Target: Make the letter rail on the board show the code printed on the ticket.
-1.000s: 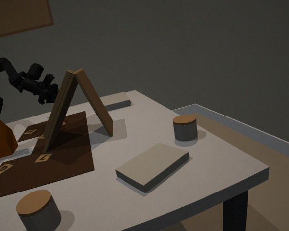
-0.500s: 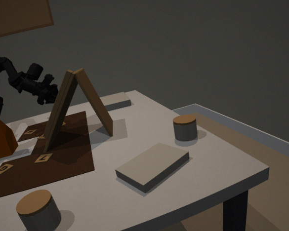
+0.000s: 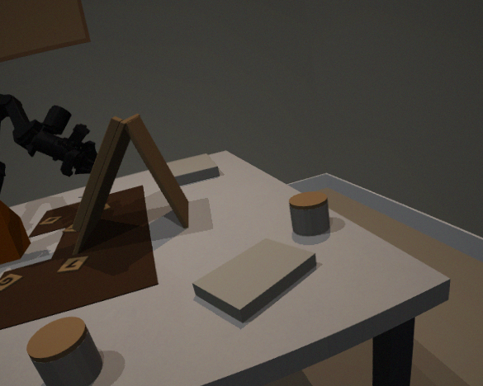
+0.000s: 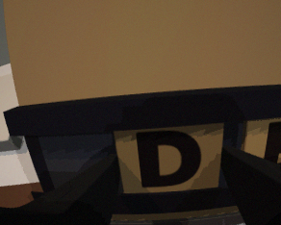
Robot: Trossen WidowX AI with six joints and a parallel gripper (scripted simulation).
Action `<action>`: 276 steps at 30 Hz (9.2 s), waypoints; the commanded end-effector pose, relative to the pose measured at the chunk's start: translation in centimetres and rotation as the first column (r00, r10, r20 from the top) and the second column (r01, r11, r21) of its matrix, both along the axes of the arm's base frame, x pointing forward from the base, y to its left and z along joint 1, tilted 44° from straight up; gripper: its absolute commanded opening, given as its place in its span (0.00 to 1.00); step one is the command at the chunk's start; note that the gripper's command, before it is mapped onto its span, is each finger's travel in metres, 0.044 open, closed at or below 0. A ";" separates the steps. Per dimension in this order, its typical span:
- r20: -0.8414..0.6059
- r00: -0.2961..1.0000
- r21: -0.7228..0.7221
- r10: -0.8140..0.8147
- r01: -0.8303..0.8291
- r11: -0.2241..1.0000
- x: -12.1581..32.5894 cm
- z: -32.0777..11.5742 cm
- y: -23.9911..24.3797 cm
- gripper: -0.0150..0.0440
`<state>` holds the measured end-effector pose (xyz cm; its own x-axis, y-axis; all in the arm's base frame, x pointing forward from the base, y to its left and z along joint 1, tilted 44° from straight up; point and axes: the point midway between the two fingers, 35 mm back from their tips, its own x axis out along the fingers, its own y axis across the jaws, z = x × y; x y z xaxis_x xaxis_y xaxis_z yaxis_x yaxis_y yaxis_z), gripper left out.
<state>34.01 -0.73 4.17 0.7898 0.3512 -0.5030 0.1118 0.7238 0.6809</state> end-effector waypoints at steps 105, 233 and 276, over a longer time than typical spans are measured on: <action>-0.011 1.000 0.002 -0.001 0.001 1.000 -3.5 1.7 -1.9 0.44; -0.446 0.769 0.182 0.457 -0.422 0.888 2.1 3.0 0.8 0.25; -0.446 0.769 0.182 0.457 -0.422 0.888 1.9 2.4 0.1 0.25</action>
